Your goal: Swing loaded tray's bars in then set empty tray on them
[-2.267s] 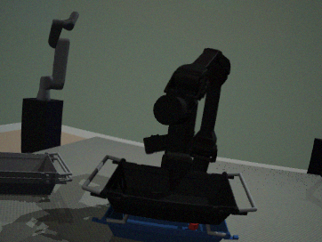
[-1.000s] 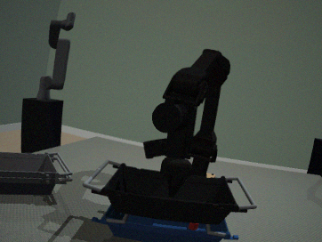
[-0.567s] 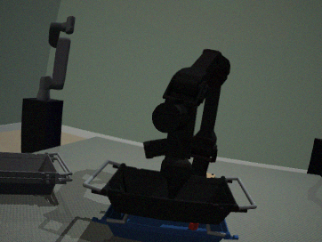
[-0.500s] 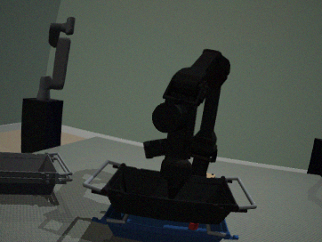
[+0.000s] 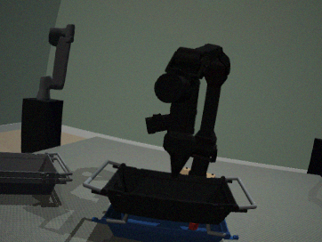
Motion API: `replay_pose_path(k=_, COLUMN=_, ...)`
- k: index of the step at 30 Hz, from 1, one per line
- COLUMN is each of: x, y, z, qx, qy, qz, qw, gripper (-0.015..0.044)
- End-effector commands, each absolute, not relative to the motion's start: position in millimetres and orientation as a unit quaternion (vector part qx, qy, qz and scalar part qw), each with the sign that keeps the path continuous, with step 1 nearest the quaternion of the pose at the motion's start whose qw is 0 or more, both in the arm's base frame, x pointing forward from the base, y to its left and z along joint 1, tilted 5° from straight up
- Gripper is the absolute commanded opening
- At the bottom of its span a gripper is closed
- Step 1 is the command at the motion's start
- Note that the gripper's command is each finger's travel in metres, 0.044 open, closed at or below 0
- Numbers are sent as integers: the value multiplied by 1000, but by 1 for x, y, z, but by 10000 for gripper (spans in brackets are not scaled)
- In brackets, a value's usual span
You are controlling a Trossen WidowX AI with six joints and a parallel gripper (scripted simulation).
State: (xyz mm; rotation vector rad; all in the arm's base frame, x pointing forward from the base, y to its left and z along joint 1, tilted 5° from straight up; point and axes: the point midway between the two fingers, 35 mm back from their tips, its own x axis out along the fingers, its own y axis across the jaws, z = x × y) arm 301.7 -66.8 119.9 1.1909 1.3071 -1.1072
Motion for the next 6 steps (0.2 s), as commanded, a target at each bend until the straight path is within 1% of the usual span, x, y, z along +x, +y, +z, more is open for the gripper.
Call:
replay_pose_path(k=1, x=302, y=-68, z=139, qx=492, qy=541, qz=-458, qw=506, gripper=440)
replay_pose_path(k=6, x=298, y=-69, z=165, qx=491, qy=541, qz=-458, qw=506, gripper=440)
